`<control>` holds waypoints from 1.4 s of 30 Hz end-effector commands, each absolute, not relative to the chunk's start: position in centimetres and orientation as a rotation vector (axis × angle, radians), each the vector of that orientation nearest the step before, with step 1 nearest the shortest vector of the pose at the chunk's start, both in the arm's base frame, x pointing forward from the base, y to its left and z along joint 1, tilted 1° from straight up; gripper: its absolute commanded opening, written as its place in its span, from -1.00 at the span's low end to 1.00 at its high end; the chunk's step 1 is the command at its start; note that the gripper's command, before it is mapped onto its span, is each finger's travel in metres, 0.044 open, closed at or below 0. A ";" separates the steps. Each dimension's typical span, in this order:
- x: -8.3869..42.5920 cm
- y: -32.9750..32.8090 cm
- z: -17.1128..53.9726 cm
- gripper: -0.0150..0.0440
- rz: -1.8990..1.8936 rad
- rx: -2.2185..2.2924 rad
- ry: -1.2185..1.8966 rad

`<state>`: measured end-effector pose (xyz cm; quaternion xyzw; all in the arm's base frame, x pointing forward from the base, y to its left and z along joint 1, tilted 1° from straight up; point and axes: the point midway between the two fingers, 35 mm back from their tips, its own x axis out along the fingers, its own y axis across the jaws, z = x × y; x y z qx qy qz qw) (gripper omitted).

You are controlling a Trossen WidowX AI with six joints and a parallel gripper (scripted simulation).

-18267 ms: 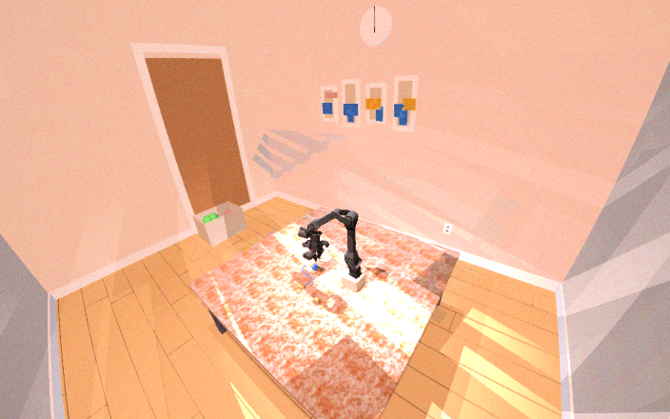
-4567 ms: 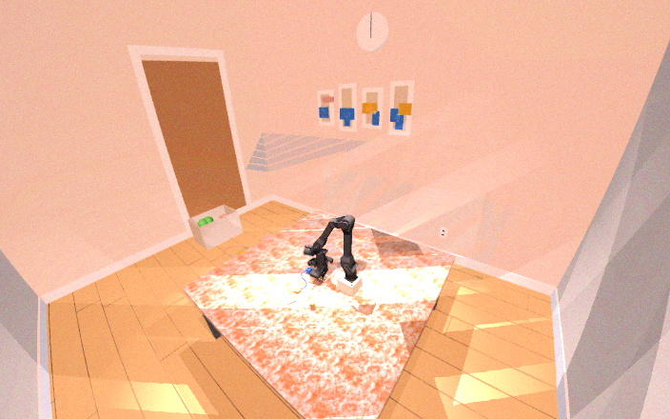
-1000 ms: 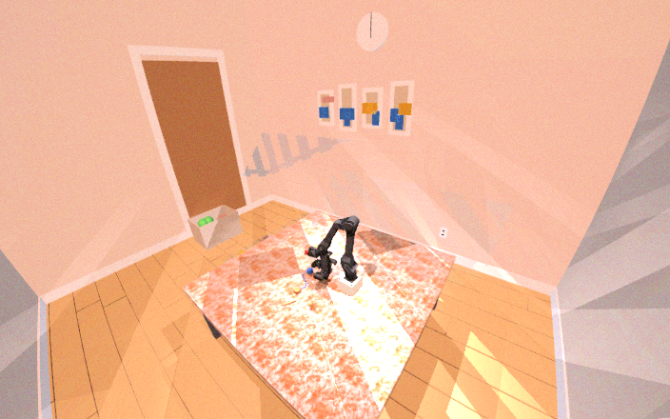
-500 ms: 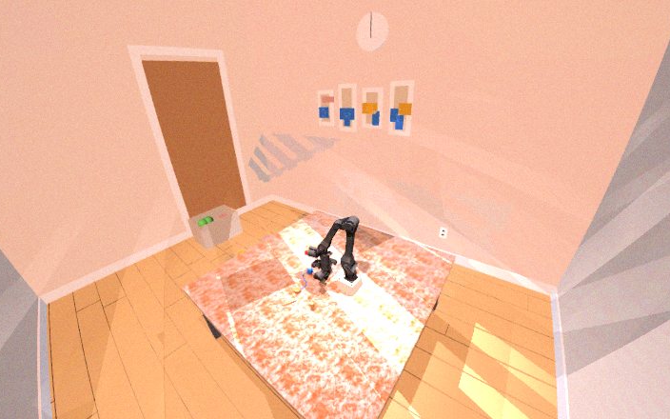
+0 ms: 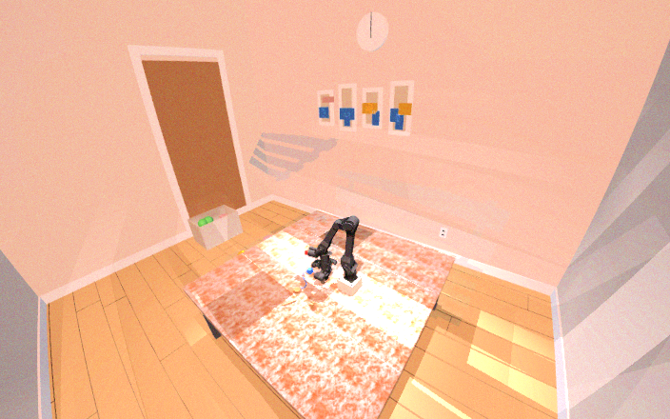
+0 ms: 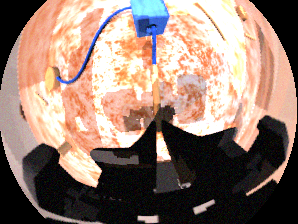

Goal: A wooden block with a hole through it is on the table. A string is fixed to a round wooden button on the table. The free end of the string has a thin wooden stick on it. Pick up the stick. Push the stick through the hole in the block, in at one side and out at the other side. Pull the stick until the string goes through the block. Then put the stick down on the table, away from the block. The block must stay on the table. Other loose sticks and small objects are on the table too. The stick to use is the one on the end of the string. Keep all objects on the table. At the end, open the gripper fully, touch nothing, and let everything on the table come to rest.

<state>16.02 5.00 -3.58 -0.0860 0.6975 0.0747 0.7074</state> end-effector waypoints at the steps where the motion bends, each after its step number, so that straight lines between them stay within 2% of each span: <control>1: 15.8 5.0 -3.9 -0.49 0.169 -0.186 1.550; 4: 15.8 5.0 -3.9 -0.49 0.169 -0.186 1.550; 12: 16.2 5.0 -2.8 0.22 0.164 -0.192 1.549; 18: 16.0 4.7 4.3 0.22 0.147 -0.203 1.546; 28: 15.9 4.7 4.6 0.22 0.146 -0.203 1.546; 34: 15.9 4.8 4.0 0.75 0.152 -0.205 1.557; 37: 15.9 4.8 6.2 1.00 0.152 -0.205 1.556; 42: 15.8 4.8 7.2 1.00 0.152 -0.205 1.556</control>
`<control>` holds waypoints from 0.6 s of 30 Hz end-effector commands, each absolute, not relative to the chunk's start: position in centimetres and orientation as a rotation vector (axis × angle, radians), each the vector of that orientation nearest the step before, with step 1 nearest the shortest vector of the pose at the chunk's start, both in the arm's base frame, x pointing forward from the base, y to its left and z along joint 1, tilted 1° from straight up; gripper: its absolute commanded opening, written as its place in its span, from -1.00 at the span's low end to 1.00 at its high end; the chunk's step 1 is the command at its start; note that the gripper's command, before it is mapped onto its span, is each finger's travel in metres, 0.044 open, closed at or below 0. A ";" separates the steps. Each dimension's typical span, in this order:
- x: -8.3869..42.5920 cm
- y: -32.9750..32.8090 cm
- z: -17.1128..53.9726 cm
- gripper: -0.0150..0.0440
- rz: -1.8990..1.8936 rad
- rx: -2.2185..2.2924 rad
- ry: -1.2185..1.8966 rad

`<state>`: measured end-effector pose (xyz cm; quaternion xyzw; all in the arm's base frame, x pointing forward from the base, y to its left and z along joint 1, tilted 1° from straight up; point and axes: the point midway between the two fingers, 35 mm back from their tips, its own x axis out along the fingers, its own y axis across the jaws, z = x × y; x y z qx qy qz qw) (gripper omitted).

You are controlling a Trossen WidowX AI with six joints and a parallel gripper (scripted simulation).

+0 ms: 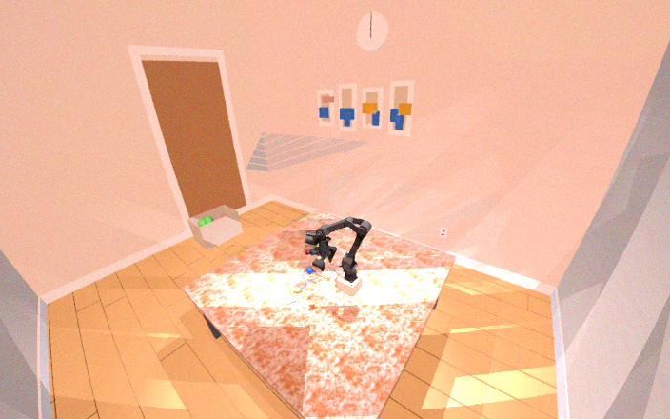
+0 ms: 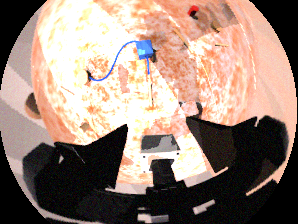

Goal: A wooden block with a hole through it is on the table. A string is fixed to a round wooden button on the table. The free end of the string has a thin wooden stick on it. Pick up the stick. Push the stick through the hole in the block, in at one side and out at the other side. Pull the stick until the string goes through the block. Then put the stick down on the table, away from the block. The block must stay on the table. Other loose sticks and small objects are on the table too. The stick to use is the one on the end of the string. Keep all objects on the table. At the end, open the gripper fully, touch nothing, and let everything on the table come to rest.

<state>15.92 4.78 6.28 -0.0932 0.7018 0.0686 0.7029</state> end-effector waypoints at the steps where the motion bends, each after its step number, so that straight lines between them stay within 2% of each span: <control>1: 15.8 4.8 7.2 1.00 0.152 -0.205 1.556; 18: 15.9 4.8 6.7 1.00 0.153 -0.208 1.561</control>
